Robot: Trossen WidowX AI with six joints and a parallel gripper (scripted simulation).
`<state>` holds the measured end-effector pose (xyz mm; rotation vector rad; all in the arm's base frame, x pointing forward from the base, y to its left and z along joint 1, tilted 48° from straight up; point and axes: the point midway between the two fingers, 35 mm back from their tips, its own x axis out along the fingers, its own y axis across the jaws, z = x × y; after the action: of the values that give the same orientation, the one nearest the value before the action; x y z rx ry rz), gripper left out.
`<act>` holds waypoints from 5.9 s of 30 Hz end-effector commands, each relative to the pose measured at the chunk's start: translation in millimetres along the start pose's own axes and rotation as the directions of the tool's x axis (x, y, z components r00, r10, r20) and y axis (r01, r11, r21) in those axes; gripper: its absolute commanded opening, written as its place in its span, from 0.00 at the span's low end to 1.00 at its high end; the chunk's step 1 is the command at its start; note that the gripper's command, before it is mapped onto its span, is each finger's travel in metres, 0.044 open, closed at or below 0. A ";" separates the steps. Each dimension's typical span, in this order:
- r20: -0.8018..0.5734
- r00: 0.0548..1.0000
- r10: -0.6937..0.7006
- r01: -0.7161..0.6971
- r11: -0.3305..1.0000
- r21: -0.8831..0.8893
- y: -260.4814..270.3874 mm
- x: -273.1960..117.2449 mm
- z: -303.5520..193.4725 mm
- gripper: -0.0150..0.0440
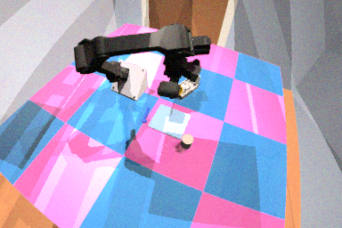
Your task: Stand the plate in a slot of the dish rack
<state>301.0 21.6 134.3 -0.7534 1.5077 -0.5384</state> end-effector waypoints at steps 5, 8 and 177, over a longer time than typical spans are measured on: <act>0.002 1.000 0.002 -0.002 1.000 -0.002 0.7 -15.4 0.7 0.25; -0.006 1.000 0.006 -0.005 0.998 0.070 13.3 -15.6 0.4 0.25; 0.528 0.143 0.837 -0.053 0.539 -0.840 133.7 147.4 -14.2 0.25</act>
<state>270.4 0.2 -64.4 -0.7695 0.6054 1.0158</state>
